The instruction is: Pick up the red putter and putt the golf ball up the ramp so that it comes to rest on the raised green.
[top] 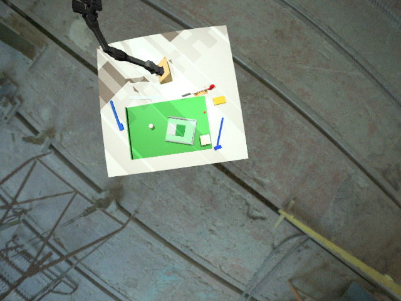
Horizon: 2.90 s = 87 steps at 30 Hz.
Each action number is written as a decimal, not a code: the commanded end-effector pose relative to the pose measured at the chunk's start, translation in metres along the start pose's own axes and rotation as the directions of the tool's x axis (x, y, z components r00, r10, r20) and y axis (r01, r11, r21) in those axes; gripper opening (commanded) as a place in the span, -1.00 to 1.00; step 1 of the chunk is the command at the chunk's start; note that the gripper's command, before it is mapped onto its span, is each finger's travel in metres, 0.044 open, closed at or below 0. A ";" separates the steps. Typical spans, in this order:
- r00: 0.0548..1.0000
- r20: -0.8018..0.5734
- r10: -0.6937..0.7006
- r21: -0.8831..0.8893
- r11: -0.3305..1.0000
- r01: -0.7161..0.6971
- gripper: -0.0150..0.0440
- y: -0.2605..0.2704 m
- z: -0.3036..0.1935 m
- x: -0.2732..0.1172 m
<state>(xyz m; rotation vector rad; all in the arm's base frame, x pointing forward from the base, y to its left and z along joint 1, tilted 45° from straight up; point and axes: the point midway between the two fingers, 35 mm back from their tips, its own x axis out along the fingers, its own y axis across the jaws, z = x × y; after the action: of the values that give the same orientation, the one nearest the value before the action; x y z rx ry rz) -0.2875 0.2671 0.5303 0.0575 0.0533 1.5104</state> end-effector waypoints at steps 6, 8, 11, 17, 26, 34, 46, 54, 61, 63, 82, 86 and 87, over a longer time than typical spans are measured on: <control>0.999 -0.023 -0.027 -0.123 0.992 0.024 1.00 -0.005 -0.019 0.028; 0.998 -0.042 -0.045 -0.199 0.979 0.036 1.00 -0.010 -0.032 0.045; 0.996 -0.063 -0.063 -0.262 0.964 0.045 1.00 -0.018 -0.044 0.061; 0.972 -0.146 -0.186 -0.447 0.889 0.102 1.00 -0.060 -0.093 0.119; 0.869 -0.285 -0.405 -0.675 0.728 0.118 1.00 -0.154 -0.174 0.197; 0.706 -0.416 -0.573 -0.785 0.618 0.039 1.00 -0.261 -0.244 0.231; 0.357 -0.606 -0.711 -0.788 0.597 -0.148 1.00 -0.426 -0.347 0.210; 0.077 -0.720 -0.690 -0.685 0.687 -0.242 1.00 -0.523 -0.412 0.151; -0.168 -0.801 -0.574 -0.527 0.810 -0.256 1.00 -0.585 -0.465 0.072; -0.233 -0.820 -0.522 -0.470 0.848 -0.245 1.00 -0.598 -0.480 0.046; -0.490 -0.871 -0.044 -0.036 0.999 -0.025 1.00 -0.607 -0.555 -0.125; -0.490 -0.871 -0.044 -0.036 0.999 -0.025 1.00 -0.606 -0.556 -0.126; -0.490 -0.871 -0.044 -0.036 0.999 -0.025 1.00 -0.607 -0.559 -0.127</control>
<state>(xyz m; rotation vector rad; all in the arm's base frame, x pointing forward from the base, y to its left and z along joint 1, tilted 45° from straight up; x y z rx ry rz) 0.2725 0.1114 -0.0666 -1.5386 1.6108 0.9286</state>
